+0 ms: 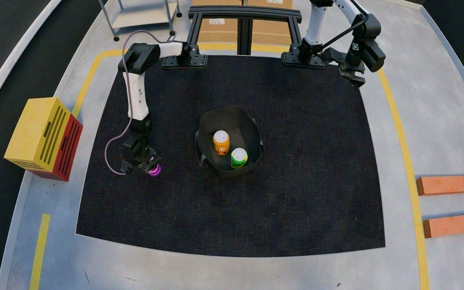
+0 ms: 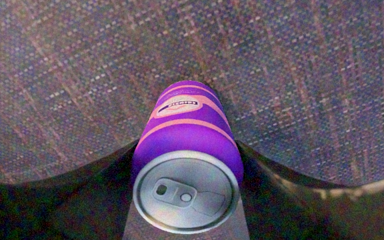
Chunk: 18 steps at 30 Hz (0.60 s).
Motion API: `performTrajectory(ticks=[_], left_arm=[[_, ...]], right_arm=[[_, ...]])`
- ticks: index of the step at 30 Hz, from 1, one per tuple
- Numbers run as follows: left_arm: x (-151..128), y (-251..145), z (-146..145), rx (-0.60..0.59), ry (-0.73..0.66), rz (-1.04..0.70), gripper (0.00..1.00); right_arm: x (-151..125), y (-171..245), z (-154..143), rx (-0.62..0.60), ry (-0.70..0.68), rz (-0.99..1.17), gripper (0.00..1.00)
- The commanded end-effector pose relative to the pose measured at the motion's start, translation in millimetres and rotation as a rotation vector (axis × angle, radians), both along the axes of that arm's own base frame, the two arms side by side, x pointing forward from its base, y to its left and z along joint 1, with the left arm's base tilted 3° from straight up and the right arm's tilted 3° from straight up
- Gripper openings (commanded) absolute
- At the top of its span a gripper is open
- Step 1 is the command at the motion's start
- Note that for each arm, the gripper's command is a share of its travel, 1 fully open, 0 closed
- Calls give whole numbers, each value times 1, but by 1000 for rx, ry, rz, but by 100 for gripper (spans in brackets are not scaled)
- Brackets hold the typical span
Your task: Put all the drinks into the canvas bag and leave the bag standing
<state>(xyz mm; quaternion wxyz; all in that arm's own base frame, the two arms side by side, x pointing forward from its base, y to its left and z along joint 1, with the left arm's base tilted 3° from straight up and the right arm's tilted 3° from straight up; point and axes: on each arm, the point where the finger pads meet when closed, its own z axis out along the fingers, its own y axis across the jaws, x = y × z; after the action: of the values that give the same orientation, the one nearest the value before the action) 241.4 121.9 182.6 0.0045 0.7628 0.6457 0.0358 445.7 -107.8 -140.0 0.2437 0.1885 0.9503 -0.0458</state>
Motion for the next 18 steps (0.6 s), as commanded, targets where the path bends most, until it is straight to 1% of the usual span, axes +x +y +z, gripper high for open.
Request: performTrajectory(ticks=[1,11,12,14,18], left_arm=[[2,2,0,6,2,-9,91],[2,2,0,6,2,-9,91],[2,2,0,6,2,-9,91],[2,2,0,6,2,-9,91],[2,2,0,6,2,-9,91]], right_arm=[[17,-10,18,-13,-55,-23,73],[17,-10,18,-13,-55,-23,74],[13,-9,33,-12,-49,-24,74],[0,-6,30,-10,-17,-14,74],[15,-9,52,-26,-61,-6,74]])
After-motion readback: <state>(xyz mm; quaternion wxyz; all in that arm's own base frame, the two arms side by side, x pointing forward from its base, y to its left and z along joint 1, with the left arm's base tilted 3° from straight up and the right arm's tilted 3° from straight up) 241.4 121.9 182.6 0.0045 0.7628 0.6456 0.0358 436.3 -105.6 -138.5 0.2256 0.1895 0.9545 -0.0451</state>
